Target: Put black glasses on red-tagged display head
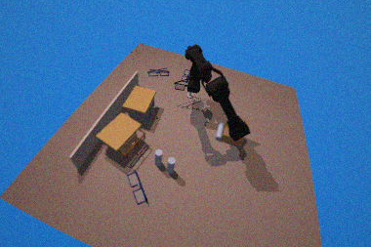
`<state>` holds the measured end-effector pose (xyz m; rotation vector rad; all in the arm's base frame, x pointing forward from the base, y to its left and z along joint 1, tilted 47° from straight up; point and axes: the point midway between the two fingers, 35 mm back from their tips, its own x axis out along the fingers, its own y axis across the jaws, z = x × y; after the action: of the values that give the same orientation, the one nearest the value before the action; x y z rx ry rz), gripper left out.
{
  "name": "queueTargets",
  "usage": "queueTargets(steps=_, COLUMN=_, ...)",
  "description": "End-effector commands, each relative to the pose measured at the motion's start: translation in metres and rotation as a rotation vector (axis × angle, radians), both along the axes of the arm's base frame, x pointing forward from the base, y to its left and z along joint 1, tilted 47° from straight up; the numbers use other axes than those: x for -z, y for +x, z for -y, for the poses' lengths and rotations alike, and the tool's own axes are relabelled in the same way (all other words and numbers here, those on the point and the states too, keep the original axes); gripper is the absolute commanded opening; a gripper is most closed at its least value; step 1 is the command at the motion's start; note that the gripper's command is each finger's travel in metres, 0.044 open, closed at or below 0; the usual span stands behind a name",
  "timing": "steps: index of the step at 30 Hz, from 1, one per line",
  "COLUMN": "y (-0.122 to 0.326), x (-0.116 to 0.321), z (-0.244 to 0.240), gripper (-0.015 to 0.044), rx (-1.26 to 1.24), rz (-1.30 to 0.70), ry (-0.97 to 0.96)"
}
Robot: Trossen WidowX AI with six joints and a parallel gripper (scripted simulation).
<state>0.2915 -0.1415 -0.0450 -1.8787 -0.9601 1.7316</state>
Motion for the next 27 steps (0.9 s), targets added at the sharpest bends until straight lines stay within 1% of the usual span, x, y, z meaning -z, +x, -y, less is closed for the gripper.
queueTargets(steps=1, y=-0.001, x=0.006, z=0.006, gripper=0.0, rx=0.087, rz=-0.087, ry=-0.006)
queueTargets(steps=13, y=-0.007, x=0.023, z=0.018, gripper=0.0, rx=0.386, rz=-0.396, ry=-0.004)
queueTargets(steps=19, y=-0.007, x=0.027, z=0.014, gripper=0.0, rx=0.391, rz=-0.401, ry=-0.004)
queueTargets(steps=27, y=-0.007, x=0.053, z=-0.012, gripper=0.0, rx=0.391, rz=-0.4, ry=-0.003)
